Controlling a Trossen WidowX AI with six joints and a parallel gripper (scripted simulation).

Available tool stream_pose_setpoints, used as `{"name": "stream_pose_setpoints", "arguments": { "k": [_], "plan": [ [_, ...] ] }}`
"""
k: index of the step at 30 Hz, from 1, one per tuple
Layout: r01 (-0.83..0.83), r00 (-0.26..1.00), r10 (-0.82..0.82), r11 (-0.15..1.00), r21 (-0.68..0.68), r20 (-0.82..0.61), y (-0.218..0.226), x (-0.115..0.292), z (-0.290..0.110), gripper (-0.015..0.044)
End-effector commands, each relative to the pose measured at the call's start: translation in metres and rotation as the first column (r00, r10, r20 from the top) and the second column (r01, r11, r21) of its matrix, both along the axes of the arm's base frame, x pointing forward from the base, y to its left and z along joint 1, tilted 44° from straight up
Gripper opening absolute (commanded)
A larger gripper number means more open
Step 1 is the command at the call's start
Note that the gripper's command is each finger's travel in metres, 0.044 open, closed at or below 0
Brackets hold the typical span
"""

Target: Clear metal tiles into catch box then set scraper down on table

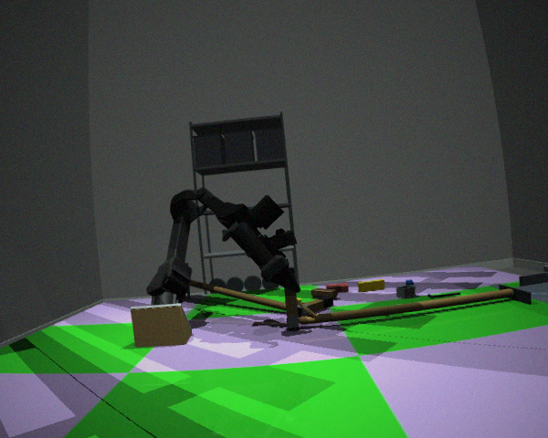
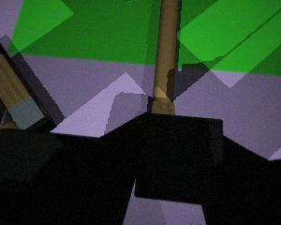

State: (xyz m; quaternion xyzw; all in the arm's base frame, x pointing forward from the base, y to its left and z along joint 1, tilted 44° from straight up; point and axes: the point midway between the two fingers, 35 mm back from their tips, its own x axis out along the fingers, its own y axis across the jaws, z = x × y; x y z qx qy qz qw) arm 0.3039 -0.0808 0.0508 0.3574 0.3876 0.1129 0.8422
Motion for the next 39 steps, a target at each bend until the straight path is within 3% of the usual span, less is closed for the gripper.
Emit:
{"name": "stream_pose_setpoints", "arguments": {
  "k": [1,39],
  "plan": [
    [0.008,1.000,-0.008,1.000,0.000,0.001,-0.006,-0.002,-0.005,0.0000],
    [0.016,1.000,-0.016,1.000,-0.002,0.000,-0.018,0.041,-0.011,0.0000]
  ]
}}
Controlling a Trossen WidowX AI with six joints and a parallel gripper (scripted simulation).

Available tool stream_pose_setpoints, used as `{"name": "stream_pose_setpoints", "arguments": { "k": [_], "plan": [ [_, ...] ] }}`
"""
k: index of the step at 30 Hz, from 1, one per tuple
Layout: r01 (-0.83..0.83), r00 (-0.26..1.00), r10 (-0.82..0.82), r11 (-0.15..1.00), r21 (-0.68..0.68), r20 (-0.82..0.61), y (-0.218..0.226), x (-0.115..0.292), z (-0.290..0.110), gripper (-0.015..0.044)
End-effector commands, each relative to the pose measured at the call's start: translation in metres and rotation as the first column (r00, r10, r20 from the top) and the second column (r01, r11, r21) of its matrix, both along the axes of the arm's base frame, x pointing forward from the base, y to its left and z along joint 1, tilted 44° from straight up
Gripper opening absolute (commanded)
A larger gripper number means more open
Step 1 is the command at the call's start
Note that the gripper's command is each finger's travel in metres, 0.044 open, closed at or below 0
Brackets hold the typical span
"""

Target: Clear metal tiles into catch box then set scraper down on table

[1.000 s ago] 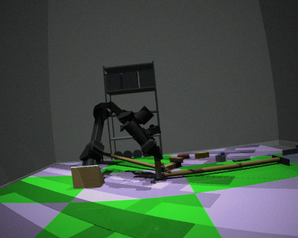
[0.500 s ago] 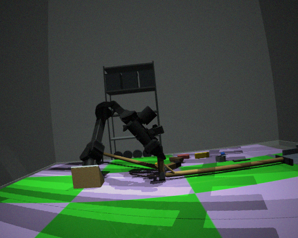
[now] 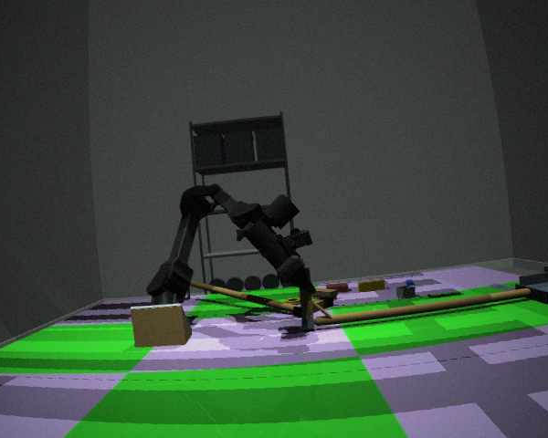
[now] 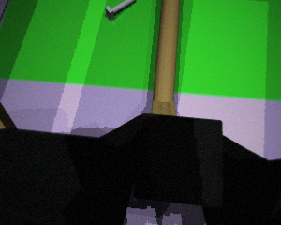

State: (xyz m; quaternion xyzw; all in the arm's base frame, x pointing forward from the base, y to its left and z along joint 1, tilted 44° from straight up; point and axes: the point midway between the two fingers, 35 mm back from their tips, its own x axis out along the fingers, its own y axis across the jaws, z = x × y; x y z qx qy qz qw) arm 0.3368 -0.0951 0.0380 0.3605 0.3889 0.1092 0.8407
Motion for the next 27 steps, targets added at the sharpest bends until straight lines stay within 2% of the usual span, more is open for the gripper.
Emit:
{"name": "stream_pose_setpoints", "arguments": {
  "k": [1,27],
  "plan": [
    [0.009,1.000,-0.009,1.000,-0.005,0.007,-0.004,0.010,0.002,0.0000],
    [0.012,1.000,-0.012,1.000,-0.005,0.010,-0.005,0.044,0.004,0.0000]
  ]
}}
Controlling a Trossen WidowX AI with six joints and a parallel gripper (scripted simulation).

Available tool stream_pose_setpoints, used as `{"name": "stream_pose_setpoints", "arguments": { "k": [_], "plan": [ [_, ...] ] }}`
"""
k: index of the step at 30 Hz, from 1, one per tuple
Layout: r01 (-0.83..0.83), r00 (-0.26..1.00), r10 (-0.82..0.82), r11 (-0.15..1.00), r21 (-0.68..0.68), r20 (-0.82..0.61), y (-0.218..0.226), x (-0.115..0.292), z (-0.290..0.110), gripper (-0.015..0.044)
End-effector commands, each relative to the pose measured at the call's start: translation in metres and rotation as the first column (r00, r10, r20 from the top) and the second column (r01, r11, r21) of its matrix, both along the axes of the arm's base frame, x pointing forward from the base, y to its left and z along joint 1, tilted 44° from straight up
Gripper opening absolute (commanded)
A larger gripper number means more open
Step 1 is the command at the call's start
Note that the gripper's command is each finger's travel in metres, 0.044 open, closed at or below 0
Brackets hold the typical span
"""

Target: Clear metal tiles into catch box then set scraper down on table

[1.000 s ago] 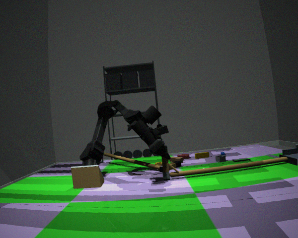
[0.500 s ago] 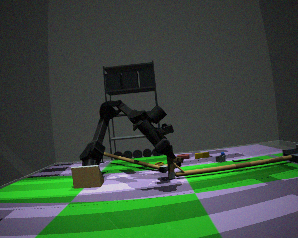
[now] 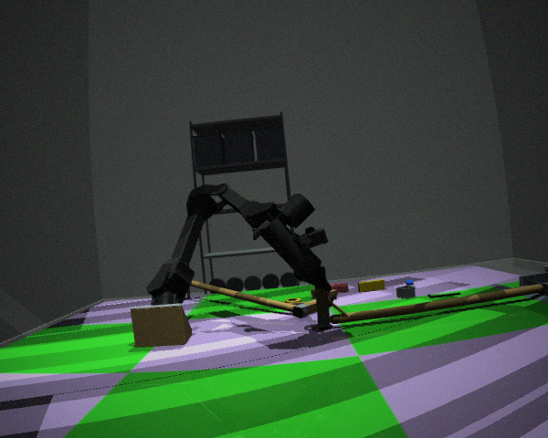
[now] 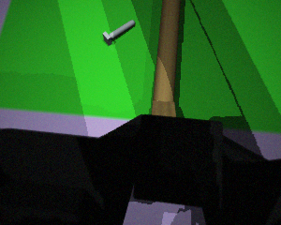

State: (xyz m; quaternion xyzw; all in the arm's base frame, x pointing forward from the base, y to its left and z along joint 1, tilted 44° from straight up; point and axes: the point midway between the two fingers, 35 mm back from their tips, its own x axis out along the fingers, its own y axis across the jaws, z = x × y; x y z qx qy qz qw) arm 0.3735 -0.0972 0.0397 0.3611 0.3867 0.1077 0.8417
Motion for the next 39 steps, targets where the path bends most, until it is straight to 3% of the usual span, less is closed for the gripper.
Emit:
{"name": "stream_pose_setpoints", "arguments": {
  "k": [1,39],
  "plan": [
    [0.007,1.000,-0.007,1.000,-0.004,0.007,-0.004,0.009,0.002,0.0000],
    [0.007,1.000,-0.007,1.000,-0.005,0.009,-0.012,0.061,0.005,0.0000]
  ]
}}
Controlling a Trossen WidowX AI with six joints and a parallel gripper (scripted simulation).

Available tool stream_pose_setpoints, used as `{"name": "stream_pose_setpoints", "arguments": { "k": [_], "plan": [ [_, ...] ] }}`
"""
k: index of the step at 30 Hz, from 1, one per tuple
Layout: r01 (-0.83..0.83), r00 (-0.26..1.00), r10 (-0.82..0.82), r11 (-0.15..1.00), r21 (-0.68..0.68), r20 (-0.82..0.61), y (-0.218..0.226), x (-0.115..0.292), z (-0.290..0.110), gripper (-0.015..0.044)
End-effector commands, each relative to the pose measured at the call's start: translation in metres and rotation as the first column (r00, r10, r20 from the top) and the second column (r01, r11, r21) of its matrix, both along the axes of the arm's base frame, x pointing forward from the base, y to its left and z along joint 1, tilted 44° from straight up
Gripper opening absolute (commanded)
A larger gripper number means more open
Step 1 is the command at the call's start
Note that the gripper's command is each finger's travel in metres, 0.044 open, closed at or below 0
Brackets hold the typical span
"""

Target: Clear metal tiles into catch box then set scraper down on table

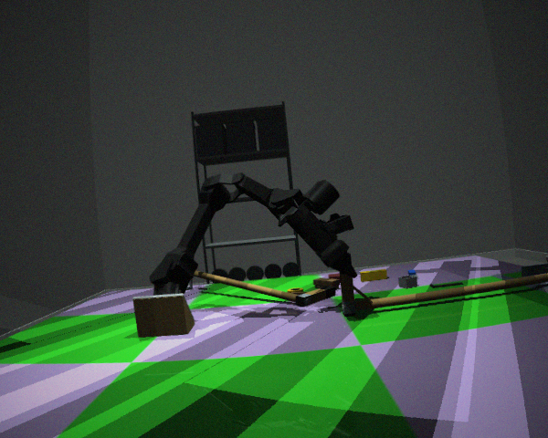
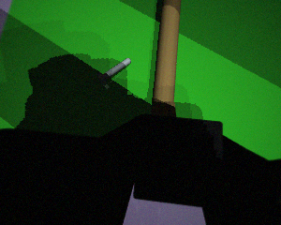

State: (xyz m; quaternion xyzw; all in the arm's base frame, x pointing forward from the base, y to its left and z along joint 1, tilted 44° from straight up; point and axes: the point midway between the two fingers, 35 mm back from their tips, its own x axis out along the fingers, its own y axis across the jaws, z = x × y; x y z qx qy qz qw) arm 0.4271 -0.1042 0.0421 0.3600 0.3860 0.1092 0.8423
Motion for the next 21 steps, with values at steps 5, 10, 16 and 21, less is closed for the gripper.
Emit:
{"name": "stream_pose_setpoints", "arguments": {
  "k": [5,10,16,21],
  "plan": [
    [0.010,1.000,-0.010,1.000,-0.004,0.006,-0.006,0.015,0.003,0.0000],
    [0.010,1.000,-0.010,1.000,-0.004,0.007,-0.007,0.022,0.003,0.0000],
    [0.010,1.000,-0.010,1.000,-0.004,0.007,-0.008,0.031,0.004,0.0000],
    [0.010,1.000,-0.010,1.000,-0.004,0.008,-0.009,0.038,0.004,0.0000]
  ]
}}
